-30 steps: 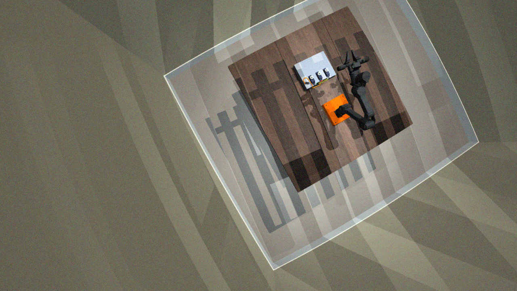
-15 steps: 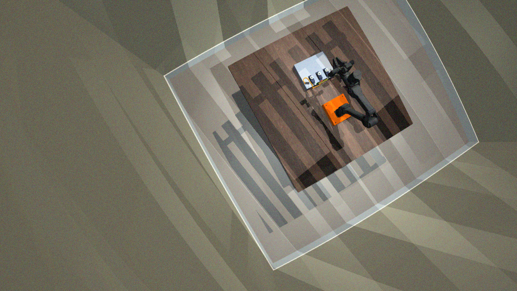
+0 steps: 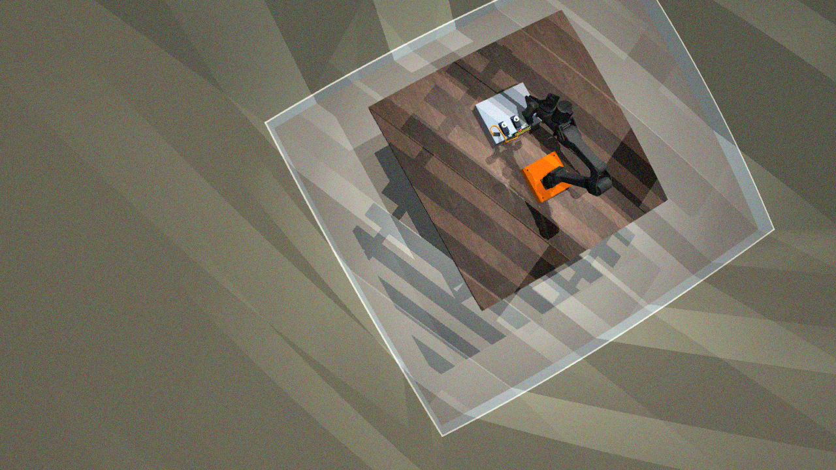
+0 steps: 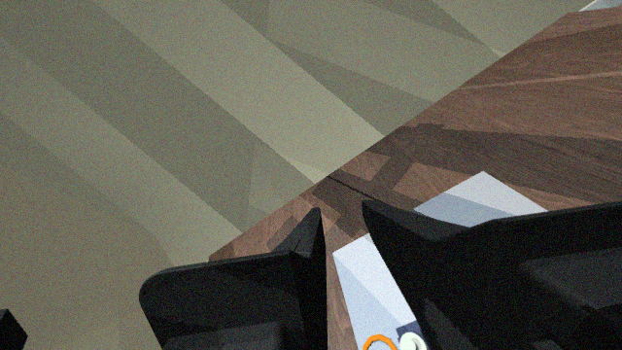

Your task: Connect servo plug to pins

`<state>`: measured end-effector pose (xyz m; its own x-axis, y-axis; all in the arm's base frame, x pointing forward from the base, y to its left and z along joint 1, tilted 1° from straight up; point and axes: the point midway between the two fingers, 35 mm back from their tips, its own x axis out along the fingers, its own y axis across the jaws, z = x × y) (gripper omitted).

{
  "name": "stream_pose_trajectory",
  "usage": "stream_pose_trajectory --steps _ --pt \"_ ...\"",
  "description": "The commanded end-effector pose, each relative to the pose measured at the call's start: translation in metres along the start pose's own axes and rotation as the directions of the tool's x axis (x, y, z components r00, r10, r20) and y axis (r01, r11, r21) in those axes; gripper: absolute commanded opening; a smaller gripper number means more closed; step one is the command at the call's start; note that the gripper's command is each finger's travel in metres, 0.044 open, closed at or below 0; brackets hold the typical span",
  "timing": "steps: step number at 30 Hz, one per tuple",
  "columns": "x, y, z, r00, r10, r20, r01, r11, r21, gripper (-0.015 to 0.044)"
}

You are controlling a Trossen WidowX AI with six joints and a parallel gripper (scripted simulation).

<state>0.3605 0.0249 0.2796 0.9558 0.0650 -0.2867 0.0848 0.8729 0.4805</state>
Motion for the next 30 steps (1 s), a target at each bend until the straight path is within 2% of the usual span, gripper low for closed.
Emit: stream_pose_trajectory --steps 1,15,30 --pt "0.009 0.003 -0.008 0.998 -0.015 -0.065 0.022 0.994 0.104 0.0115" --pt "0.041 0.005 -0.052 0.94 -0.11 -0.324 0.251 0.865 0.435 0.0115" --pt "0.061 0.006 -0.103 0.794 -0.222 -0.566 0.582 0.547 0.602 0.0115"
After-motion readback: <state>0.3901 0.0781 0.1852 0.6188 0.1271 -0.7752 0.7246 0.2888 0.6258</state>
